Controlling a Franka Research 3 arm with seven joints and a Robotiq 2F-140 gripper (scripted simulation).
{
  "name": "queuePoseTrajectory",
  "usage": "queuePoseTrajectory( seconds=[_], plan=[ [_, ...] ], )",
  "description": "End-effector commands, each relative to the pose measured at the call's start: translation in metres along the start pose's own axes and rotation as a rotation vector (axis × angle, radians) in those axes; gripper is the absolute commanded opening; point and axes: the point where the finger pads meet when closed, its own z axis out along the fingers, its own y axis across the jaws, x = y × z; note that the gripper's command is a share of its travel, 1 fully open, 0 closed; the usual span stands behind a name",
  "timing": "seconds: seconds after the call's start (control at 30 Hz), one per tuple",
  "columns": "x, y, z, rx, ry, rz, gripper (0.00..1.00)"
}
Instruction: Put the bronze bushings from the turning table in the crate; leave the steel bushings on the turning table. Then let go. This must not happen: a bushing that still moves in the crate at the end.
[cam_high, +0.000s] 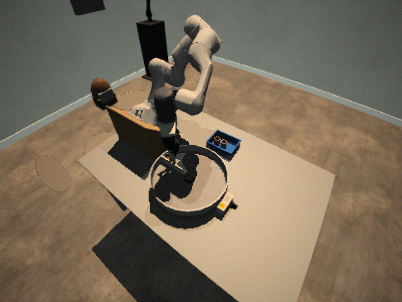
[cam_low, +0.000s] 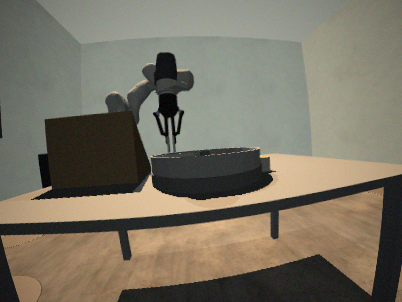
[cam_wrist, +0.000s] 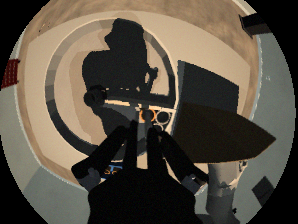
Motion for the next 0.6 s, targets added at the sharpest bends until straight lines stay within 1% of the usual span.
queuePoseTrajectory(
  seconds=[0.0,0.2,0.37,0.57],
  plan=[
    [0.000,0.000,0.001,0.002,0.001,-0.002,0.10],
    [0.000,0.000,0.003,0.002,0.001,-0.002,0.10],
    [0.001,0.000,0.011,0.002,0.001,-0.002,0.10],
    [0.001,0.000,0.011,0.002,0.001,-0.002,0.10]
  ],
)
